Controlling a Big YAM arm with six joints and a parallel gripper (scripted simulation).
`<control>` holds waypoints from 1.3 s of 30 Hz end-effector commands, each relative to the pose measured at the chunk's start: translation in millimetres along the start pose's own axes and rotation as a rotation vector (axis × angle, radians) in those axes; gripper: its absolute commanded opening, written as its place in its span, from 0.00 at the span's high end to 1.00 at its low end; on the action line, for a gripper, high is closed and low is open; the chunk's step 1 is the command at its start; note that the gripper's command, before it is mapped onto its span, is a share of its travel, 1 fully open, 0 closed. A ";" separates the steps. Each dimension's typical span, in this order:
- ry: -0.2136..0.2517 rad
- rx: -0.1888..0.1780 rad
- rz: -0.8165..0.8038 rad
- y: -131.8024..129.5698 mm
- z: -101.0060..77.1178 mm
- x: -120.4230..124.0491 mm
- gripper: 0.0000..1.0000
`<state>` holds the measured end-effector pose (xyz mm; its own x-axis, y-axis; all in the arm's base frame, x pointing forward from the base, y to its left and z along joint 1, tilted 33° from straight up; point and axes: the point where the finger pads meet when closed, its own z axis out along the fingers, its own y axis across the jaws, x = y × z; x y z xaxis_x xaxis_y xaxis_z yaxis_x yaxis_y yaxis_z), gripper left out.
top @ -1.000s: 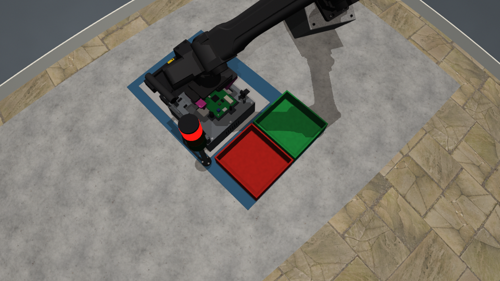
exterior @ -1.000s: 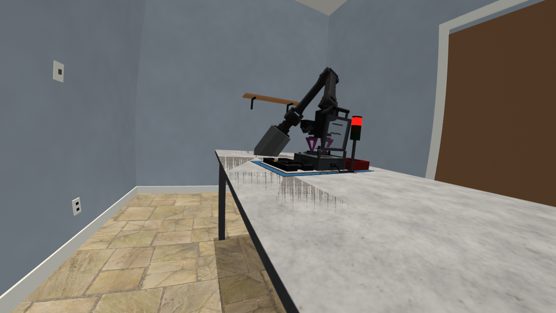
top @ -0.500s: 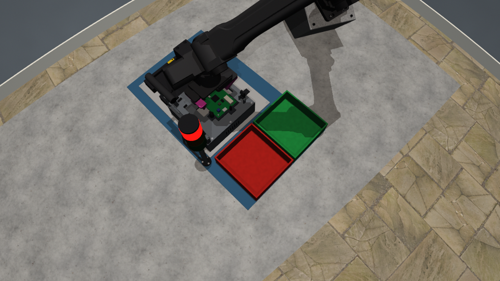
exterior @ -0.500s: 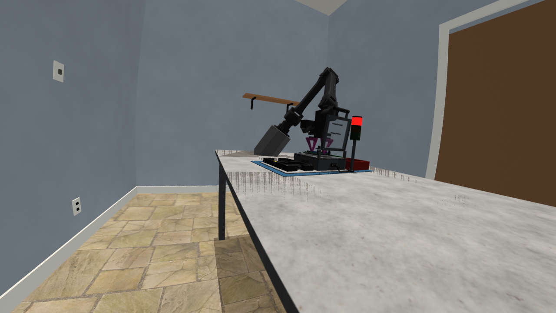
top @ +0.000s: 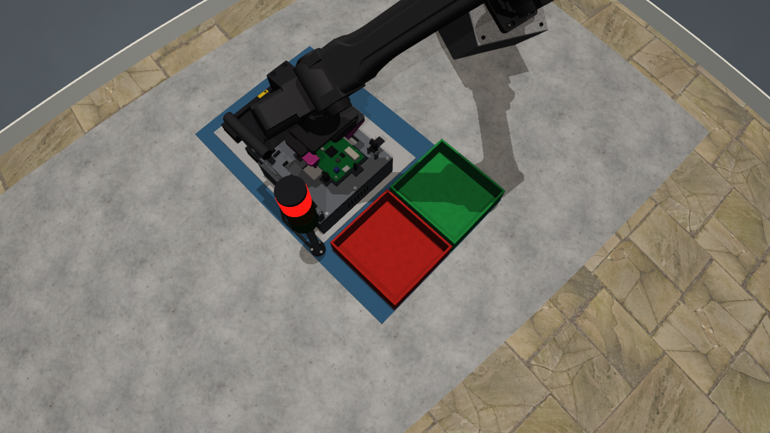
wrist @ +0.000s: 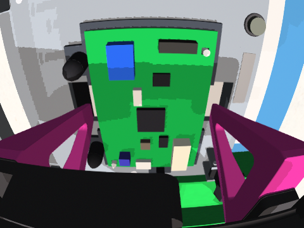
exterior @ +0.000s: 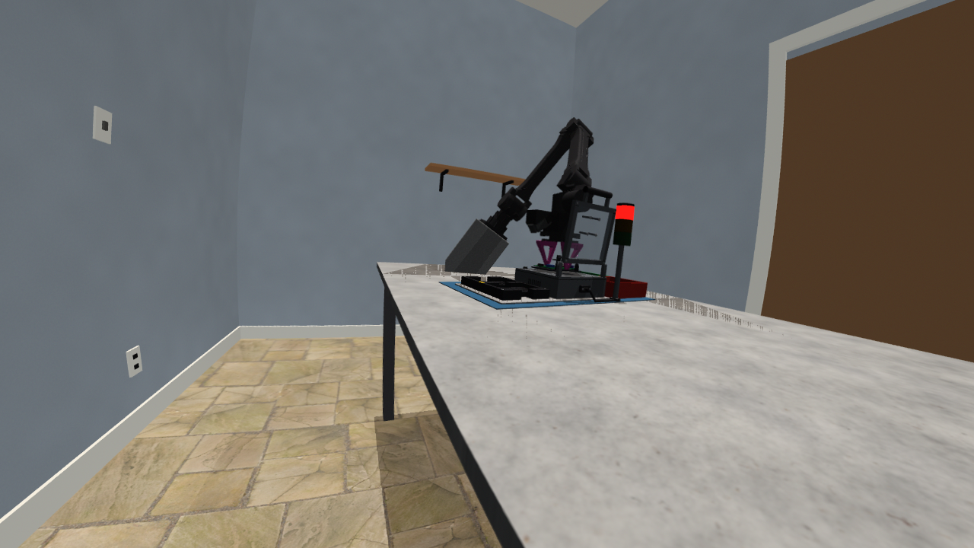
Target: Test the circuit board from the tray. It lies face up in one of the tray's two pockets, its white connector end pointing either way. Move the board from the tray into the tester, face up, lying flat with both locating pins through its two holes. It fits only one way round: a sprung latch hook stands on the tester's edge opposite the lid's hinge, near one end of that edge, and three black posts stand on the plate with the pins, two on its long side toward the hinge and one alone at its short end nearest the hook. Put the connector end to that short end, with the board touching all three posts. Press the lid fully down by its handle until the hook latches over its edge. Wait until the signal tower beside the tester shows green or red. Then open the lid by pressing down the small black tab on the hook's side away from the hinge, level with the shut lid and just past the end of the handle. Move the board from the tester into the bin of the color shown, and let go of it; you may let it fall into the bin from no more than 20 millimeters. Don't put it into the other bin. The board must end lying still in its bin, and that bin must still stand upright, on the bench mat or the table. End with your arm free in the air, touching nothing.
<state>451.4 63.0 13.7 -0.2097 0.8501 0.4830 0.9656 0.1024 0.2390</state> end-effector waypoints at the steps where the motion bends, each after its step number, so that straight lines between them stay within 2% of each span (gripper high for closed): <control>1: -0.013 -0.048 -0.021 22.9 -19.1 6.7 0.19; 14: -0.013 -0.048 -0.021 22.9 -19.1 6.7 0.19; 15: -0.013 -0.048 -0.021 22.9 -19.1 6.7 0.22; 39: -0.013 -0.045 -0.020 21.0 -18.2 6.6 0.26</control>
<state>451.6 63.0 13.9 -0.2099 0.8502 0.4829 0.9655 0.1024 0.2393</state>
